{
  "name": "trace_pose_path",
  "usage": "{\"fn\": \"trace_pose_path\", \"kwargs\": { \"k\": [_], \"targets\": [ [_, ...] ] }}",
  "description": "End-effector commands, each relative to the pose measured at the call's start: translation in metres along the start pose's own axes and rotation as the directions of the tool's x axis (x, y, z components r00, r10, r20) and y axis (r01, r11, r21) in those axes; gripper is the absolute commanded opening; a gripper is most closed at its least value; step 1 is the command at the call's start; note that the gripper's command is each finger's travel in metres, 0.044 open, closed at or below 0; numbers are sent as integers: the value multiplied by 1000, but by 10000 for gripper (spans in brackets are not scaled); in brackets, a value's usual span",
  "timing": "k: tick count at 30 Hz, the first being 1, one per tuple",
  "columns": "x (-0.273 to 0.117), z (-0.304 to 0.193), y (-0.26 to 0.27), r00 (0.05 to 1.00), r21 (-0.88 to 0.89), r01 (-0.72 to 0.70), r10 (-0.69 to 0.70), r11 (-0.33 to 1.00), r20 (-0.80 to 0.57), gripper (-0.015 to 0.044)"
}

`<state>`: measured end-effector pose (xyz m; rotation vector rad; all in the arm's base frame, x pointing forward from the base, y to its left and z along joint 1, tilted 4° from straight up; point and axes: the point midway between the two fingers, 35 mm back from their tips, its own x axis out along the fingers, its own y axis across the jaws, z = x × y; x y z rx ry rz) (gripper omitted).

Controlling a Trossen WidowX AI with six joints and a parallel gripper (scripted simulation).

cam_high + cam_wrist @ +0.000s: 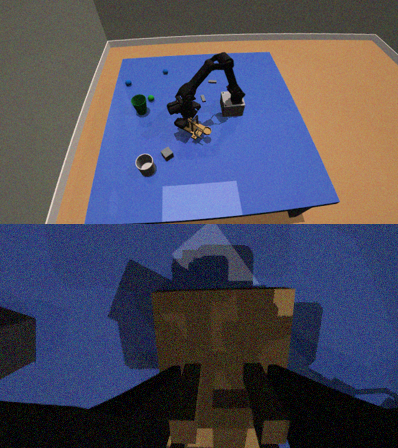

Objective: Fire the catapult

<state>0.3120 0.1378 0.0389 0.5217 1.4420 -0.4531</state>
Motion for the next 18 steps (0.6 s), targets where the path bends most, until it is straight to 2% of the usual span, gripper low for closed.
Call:
{"fn": "trace_pose_path", "kwargs": {
  "k": [1, 5, 18],
  "targets": [
    [-4, -17, 24, 1000, -157, -14, 15, 988, 7, 0],
    [-5, -29, 39, 1000, -238, -15, 17, 971, 6, 0],
    [4, -29, 44, 1000, -241, -15, 17, 970, 6, 0]
  ]
}}
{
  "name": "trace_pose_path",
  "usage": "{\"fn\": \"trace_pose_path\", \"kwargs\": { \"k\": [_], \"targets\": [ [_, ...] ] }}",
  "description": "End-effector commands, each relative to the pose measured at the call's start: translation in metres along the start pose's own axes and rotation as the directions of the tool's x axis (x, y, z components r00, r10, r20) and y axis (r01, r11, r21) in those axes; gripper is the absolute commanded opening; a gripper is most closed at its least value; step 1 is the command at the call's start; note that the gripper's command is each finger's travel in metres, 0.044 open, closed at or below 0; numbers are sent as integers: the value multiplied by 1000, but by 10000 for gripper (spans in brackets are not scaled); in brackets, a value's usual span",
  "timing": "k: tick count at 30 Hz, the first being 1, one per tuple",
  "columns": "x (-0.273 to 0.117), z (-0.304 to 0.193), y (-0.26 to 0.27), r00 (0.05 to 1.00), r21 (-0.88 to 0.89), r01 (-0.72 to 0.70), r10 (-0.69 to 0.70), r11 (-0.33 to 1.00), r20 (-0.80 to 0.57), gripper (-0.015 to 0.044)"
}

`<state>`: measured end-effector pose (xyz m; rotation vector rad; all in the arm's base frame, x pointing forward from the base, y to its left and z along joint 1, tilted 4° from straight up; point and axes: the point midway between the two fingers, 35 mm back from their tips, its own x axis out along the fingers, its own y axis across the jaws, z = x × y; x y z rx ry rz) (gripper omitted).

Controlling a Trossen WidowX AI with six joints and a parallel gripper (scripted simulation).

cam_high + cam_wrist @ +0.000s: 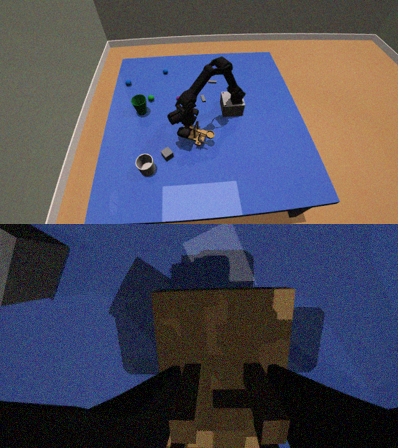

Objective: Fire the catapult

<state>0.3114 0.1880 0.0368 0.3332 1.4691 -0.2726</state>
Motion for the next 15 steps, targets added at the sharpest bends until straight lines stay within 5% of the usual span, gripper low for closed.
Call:
{"fn": "trace_pose_path", "kwargs": {
  "k": [1, 15],
  "targets": [
    [3, 2, 3, 1000, -5, -11, 11, 1000, 7, 0],
    [26, 2, 4, 1000, -5, -10, 10, 1000, 7, 0]
  ]
}}
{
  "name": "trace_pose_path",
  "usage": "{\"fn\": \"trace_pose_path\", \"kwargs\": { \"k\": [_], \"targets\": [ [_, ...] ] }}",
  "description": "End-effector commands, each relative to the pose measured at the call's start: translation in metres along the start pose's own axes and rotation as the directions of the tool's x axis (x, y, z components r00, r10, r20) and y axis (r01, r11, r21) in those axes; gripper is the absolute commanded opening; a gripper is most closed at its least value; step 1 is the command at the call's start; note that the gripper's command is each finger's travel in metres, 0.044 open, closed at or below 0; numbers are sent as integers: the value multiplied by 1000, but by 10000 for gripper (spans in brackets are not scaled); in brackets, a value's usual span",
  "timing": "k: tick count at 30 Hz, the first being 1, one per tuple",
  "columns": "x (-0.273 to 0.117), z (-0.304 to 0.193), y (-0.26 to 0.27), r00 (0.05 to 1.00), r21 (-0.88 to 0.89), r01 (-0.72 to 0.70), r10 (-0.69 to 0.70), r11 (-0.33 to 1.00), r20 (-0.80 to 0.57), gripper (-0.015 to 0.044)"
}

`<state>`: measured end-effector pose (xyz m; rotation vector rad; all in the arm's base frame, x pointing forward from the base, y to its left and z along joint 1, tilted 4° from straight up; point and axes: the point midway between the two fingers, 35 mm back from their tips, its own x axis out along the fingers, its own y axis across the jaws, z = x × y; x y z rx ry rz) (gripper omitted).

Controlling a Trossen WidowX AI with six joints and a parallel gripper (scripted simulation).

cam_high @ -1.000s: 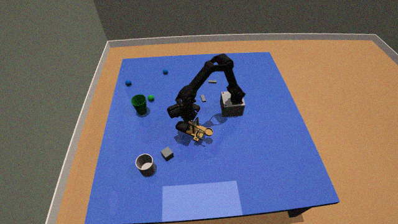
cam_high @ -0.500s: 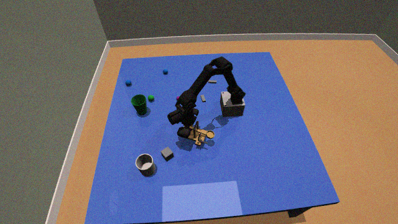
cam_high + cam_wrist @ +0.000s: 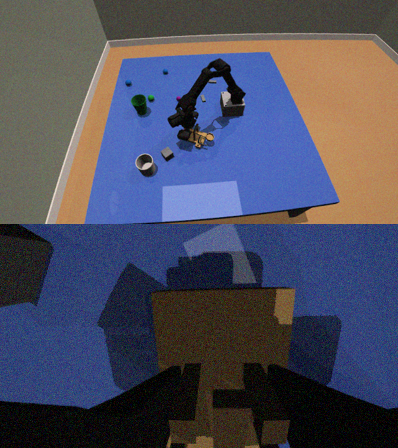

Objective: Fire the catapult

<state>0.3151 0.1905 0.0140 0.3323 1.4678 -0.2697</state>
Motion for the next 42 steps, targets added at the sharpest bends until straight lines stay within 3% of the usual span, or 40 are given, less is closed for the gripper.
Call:
{"fn": "trace_pose_path", "kwargs": {
  "k": [1, 15, 29, 32, 37, 42],
  "targets": [
    [4, 1, 2, 1000, -3, -9, 9, 1000, 6, 0],
    [14, 0, 0, 1000, 0, -1, 1, 1000, 1, 0],
    [14, 0, 0, 1000, 0, -1, 1, 1000, 1, 368],
    [-9, 2, 2, 1000, 0, -1, 1, 1000, 1, 440],
    [-83, 0, -1, 1000, 0, 1, -1, 1000, 0, 440],
    [-68, 2, 2, 1000, -3, -7, 7, 1000, 5, 440]
  ]
}}
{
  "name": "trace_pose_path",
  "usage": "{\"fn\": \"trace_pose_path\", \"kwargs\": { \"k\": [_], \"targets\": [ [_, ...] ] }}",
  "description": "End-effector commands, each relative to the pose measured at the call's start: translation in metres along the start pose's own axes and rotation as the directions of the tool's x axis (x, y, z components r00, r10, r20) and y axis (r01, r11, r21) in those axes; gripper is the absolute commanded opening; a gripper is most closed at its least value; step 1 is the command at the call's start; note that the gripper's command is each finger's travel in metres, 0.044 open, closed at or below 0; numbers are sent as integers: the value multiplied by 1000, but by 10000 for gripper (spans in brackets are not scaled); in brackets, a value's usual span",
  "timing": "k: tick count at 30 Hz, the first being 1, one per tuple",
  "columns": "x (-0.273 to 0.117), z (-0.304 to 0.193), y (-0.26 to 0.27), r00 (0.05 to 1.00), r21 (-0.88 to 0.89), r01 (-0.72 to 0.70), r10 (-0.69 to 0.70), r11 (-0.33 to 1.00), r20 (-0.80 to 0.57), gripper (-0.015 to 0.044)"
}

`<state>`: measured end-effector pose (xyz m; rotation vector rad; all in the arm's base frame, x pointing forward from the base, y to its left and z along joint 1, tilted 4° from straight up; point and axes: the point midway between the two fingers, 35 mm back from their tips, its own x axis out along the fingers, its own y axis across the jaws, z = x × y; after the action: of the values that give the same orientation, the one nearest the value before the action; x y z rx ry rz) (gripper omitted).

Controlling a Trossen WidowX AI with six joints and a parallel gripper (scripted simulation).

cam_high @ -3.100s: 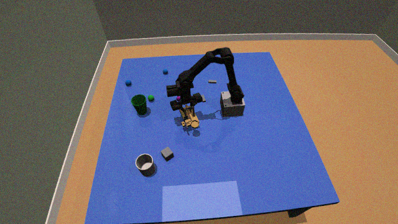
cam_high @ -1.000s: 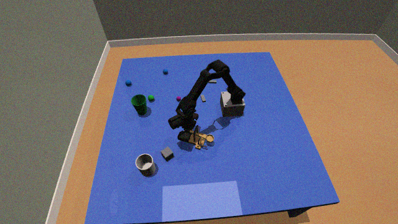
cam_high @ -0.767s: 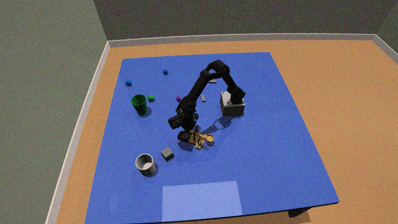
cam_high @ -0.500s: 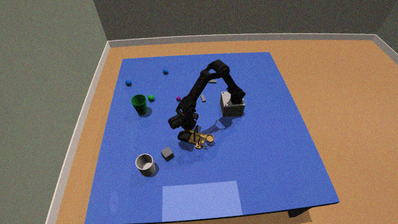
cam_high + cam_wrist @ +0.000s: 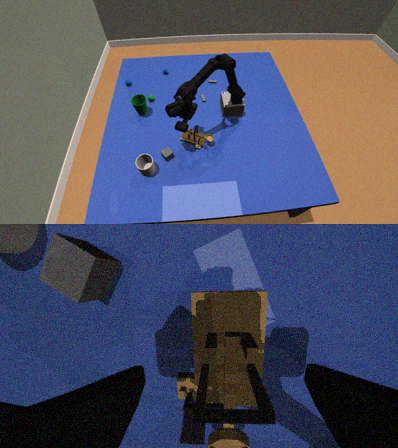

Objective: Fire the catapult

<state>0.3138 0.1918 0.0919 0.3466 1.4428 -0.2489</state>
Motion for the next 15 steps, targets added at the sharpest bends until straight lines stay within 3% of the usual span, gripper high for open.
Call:
{"fn": "trace_pose_path", "kwargs": {
  "k": [1, 8, 15],
  "targets": [
    [9, -2, -3, 1000, -1, 20, -20, 1000, -15, 440],
    [-3, -5, -7, 1000, 3, 18, -18, 1000, -14, 440],
    [44, -5, -8, 1000, 3, 18, -18, 1000, -14, 440]
  ]
}}
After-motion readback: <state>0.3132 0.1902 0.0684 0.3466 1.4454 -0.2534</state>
